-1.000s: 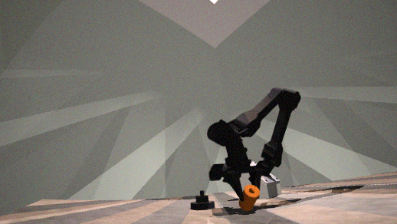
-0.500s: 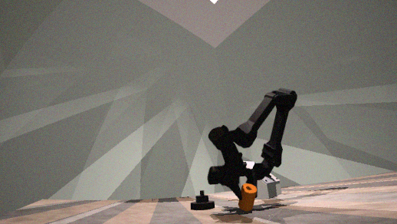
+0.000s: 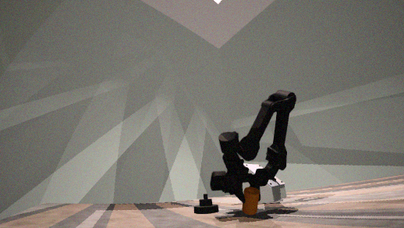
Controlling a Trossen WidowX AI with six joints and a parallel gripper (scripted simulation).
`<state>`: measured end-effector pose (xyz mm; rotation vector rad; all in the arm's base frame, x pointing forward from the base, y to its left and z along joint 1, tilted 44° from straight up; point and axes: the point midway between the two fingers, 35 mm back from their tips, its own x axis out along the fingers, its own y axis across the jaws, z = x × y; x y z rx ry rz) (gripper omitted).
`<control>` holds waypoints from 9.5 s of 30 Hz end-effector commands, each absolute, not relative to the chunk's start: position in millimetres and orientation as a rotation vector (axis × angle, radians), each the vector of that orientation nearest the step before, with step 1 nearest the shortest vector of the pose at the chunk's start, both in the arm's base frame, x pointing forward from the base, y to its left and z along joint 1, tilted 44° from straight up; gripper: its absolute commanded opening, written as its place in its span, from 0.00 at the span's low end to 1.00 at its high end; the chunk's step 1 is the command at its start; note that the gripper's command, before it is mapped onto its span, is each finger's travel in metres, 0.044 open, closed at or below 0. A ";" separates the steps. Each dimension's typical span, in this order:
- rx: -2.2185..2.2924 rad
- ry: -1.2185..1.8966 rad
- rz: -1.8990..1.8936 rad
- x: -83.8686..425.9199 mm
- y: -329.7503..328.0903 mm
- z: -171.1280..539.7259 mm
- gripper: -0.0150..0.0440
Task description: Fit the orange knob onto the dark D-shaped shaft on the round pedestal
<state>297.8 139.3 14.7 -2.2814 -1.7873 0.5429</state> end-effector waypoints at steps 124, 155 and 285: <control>-2.296 -1.835 0.752 309.2 77.9 60.4 1.00; -2.306 -3.084 0.688 303.6 58.9 76.2 1.00; -1.304 -3.962 -1.654 311.9 66.6 83.0 0.25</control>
